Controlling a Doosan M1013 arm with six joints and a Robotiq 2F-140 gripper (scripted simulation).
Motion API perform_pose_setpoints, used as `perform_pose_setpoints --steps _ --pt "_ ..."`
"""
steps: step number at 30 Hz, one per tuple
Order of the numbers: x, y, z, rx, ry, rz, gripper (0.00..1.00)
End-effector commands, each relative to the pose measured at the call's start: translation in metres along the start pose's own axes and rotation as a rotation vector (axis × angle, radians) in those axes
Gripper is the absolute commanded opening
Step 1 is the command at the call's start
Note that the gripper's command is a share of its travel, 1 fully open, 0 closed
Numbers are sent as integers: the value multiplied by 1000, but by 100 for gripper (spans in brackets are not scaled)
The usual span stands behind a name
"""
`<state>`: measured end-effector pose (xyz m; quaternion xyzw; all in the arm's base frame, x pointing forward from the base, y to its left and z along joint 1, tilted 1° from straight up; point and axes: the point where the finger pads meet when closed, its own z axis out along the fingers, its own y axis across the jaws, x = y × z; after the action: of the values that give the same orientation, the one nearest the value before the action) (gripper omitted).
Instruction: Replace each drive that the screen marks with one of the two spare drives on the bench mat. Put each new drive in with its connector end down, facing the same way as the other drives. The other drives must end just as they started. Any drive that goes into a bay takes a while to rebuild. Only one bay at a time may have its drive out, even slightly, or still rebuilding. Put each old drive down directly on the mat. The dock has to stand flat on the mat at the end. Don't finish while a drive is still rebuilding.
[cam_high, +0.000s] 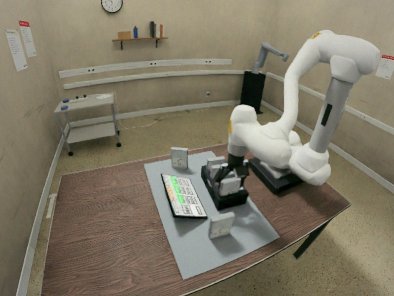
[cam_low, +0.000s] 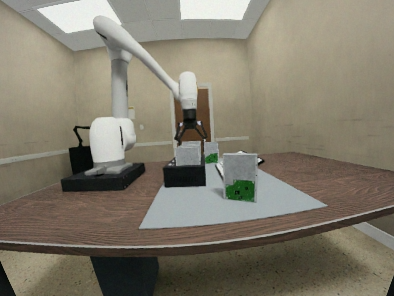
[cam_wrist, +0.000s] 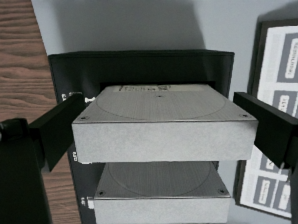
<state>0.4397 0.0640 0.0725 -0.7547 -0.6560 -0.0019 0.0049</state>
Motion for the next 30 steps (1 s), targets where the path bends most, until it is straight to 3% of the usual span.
perform_pose_setpoints --steps 1,7,8,30 --pt "0 0 0 -1 1 0 89" --pt "0 0 0 -1 1 0 89" --pt "0 0 0 -1 1 0 73" --pt "0 0 -2 -1 1 0 71"
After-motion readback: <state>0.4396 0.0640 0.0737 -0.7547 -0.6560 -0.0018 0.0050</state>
